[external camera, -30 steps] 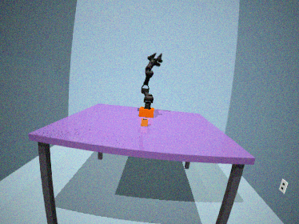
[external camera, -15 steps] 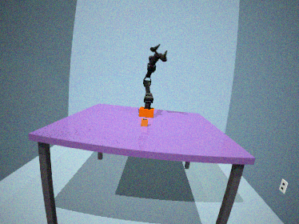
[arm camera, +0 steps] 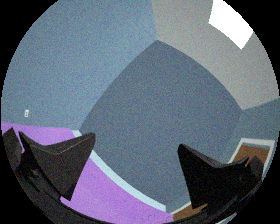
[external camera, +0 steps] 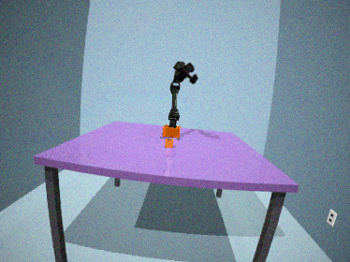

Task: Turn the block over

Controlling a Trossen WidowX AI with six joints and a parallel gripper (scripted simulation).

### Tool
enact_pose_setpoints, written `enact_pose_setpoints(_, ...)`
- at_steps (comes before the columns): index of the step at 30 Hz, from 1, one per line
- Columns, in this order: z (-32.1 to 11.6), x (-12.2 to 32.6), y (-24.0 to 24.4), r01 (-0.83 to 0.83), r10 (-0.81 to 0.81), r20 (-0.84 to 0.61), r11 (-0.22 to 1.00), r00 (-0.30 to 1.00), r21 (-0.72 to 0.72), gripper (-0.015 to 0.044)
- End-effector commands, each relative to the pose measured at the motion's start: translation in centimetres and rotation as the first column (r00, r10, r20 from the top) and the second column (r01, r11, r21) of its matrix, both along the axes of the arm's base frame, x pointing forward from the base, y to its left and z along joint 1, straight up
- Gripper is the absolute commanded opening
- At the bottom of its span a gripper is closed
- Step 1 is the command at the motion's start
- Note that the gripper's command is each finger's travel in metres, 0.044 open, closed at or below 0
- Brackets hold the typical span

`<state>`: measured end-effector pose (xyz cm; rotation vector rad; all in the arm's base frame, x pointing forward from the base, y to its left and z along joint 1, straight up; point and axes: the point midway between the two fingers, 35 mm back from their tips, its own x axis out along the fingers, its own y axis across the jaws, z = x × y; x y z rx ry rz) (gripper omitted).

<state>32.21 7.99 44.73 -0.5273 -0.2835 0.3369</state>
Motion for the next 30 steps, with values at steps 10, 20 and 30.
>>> enact_pose_setpoints(10, -19.0, 9.3, -3.7, 0.277, -0.162, -0.779, 0.961, 0.606, 0.015, 0.0440)
enact_pose_setpoints(20, -33.5, 6.0, -7.5, 0.463, -0.234, -0.965, 0.847, -0.118, -0.262, 0.0440)
enact_pose_setpoints(30, -36.3, 4.2, -8.5, 0.464, -0.238, -0.916, 0.804, -0.322, -0.372, 0.0440)
